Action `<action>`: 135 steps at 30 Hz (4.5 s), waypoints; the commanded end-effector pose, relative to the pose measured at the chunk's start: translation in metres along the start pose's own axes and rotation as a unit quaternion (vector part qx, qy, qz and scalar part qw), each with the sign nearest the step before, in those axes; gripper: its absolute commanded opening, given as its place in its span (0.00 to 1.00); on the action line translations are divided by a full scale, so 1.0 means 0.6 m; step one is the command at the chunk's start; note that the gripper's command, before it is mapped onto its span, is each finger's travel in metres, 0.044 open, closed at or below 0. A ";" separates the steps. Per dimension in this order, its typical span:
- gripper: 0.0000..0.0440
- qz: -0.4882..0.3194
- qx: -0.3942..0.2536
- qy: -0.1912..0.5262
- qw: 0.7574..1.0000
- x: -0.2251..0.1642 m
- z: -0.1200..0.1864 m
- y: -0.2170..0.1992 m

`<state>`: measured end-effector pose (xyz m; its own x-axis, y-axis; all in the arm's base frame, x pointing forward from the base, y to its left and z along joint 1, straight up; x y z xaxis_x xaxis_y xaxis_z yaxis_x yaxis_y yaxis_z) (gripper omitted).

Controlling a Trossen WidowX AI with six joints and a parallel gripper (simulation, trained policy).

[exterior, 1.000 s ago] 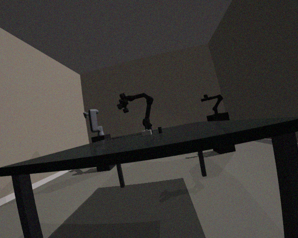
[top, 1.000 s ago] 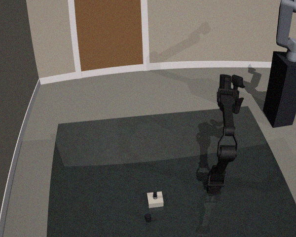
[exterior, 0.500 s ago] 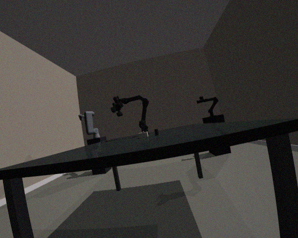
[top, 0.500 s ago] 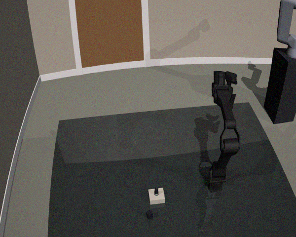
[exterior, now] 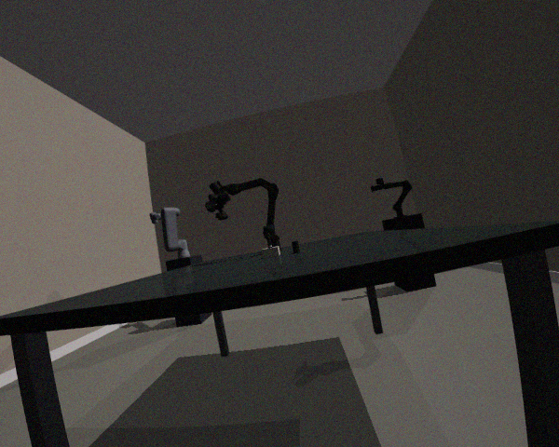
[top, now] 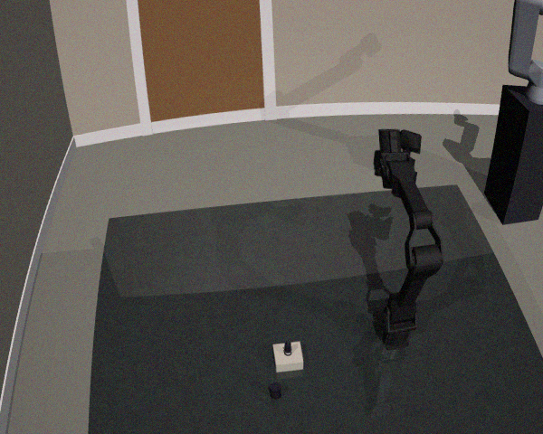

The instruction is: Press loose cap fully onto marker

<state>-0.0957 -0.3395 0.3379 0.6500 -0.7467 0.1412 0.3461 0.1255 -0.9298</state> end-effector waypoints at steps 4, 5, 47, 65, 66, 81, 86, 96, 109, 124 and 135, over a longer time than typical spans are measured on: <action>0.69 -0.004 0.016 -0.021 1.000 0.027 0.006 0.020; 0.69 -0.004 0.019 -0.024 1.000 0.031 0.007 0.023; 0.69 -0.032 0.135 -0.135 0.981 0.192 0.089 0.165; 0.70 -0.045 0.192 -0.173 0.965 0.251 0.150 0.230; 0.70 -0.046 0.195 -0.175 0.964 0.254 0.154 0.234; 0.70 -0.054 0.247 -0.200 0.947 0.294 0.219 0.290; 0.70 -0.056 0.265 -0.206 0.940 0.305 0.243 0.309; 0.70 -0.058 0.303 -0.217 0.926 0.324 0.294 0.348; 0.71 -0.056 0.352 -0.225 0.907 0.338 0.367 0.399; 0.71 -0.042 0.409 -0.226 0.883 0.337 0.457 0.460; 0.71 -0.028 0.448 -0.219 0.866 0.321 0.525 0.501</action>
<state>0.3403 -0.2473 0.1926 0.7446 -0.4710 0.4731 0.6446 0.6914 -0.3263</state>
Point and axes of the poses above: the point midway between the two fingers, 35 mm back from their tips, its own z axis back along the fingers, its own y axis across the jaws, x = y × z, the point moved 2 cm from there along z, back along the fingers, and after that the axes turned 14 degrees about -z, right-handed, at the moved point
